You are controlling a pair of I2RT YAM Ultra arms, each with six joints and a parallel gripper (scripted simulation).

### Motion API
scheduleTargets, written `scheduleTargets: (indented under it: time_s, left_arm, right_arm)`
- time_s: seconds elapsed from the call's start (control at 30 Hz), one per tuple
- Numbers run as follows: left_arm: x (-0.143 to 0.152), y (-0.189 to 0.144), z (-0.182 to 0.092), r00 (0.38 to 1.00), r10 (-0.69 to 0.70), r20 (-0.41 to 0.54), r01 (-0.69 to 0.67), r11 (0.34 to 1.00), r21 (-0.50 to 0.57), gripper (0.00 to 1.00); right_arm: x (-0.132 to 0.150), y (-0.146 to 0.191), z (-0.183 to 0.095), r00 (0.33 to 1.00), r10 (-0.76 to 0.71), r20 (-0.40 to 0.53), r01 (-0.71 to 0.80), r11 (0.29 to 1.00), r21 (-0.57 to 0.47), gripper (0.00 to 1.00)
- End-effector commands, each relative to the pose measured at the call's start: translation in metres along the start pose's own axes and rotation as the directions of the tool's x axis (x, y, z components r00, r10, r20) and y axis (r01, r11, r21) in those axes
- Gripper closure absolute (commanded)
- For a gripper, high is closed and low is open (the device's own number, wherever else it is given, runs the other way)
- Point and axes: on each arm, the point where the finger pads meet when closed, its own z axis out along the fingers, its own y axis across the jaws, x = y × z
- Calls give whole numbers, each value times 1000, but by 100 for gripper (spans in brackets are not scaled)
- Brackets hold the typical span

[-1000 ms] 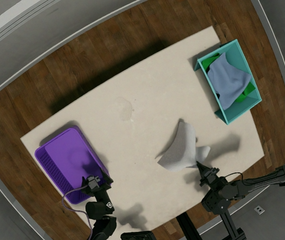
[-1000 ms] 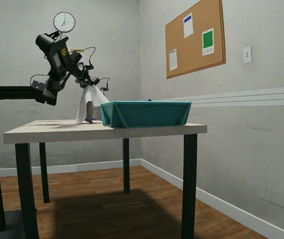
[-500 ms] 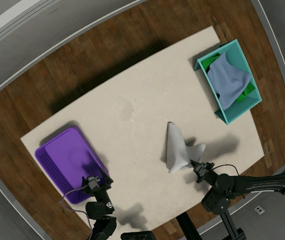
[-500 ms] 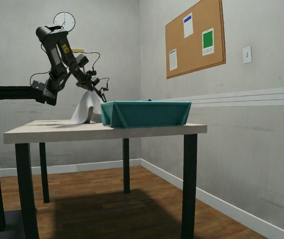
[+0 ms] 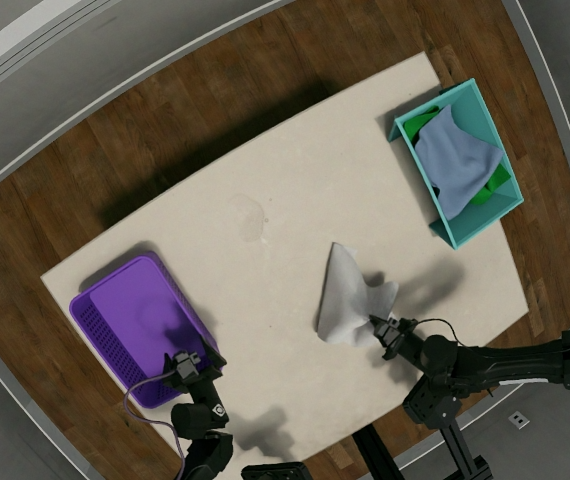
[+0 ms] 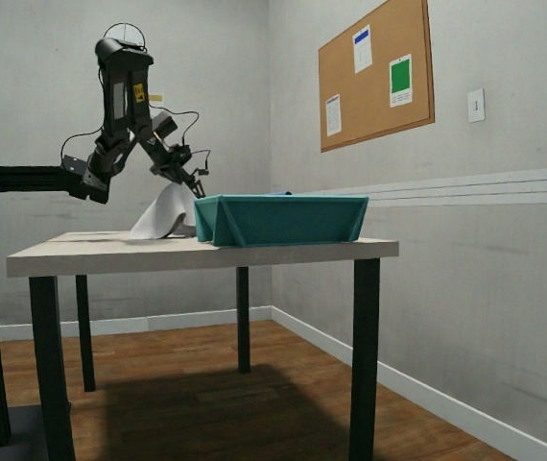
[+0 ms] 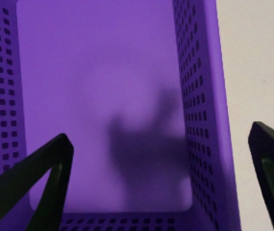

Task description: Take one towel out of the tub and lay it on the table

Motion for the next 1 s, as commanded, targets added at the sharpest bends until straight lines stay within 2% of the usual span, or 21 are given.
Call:
scheduleTargets:
  time_s: [0.0, 0.17, 0.97]
  left_arm:
    - [-6, 0, -1, 1000, -8, 16, 8, 1000, 1, 0]
    - [-6, 0, -1, 1000, -8, 16, 8, 1000, 1, 0]
    - [-6, 0, -1, 1000, -8, 16, 8, 1000, 1, 0]
  right_arm:
    - [-24, -6, 10, 994, 21, 105, -24, 999, 22, 99]
    - [-35, -12, 18, 992, 34, 126, -38, 999, 35, 99]
    - [-33, -12, 63, 991, 31, 127, -35, 999, 37, 99]
